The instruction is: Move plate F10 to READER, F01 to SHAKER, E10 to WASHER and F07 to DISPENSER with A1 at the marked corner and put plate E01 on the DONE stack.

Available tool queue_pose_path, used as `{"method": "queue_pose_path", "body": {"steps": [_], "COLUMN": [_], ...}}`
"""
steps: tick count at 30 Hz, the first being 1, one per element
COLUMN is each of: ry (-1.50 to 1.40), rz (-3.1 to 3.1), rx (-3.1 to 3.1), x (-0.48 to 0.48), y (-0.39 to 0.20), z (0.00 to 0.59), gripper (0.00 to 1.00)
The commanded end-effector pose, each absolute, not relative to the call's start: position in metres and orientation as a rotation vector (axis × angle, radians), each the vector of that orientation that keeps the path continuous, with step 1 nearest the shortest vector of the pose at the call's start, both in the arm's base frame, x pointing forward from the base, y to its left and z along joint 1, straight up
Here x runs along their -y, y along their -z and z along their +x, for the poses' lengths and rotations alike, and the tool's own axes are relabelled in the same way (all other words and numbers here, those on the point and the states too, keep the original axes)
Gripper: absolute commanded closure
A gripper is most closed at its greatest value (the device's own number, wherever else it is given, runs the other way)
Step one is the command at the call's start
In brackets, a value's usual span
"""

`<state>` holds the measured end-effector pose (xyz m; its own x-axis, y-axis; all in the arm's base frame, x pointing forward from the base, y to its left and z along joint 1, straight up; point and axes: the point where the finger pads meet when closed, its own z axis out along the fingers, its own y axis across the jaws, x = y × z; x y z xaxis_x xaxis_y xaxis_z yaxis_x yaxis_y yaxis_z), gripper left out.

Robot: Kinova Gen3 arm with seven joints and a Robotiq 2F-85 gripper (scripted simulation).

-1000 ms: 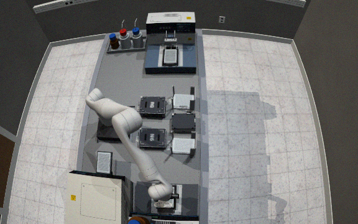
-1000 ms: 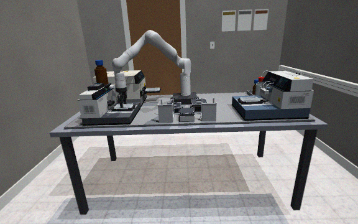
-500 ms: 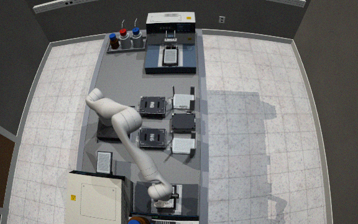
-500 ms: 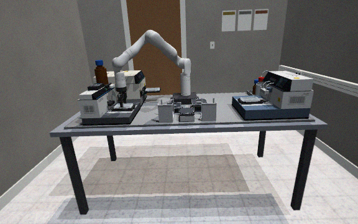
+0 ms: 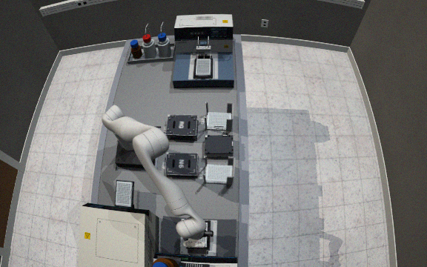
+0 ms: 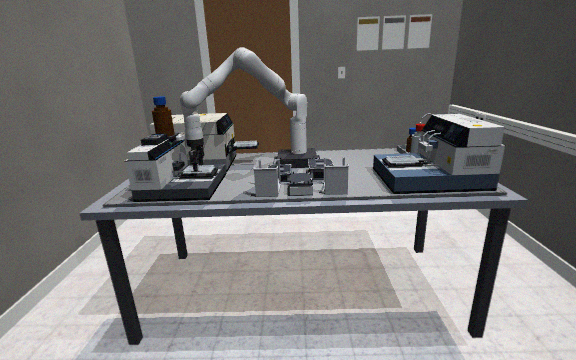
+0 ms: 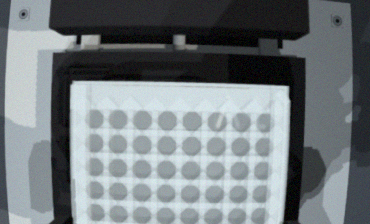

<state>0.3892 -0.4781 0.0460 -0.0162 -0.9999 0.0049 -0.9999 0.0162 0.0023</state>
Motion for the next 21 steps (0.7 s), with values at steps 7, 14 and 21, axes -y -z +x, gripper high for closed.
{"method": "queue_pose_path", "body": {"steps": [7, 14, 21], "ry": [-0.009, -0.009, -0.009], "rz": [2.2, 2.2, 2.2], "rx": [2.233, 2.233, 2.233], "x": [0.4791, 0.4791, 0.4791], "y": [-0.0497, -0.0497, -0.0497], "z": [0.3901, 0.3901, 0.3901], "gripper": [0.06, 0.06, 0.06]}}
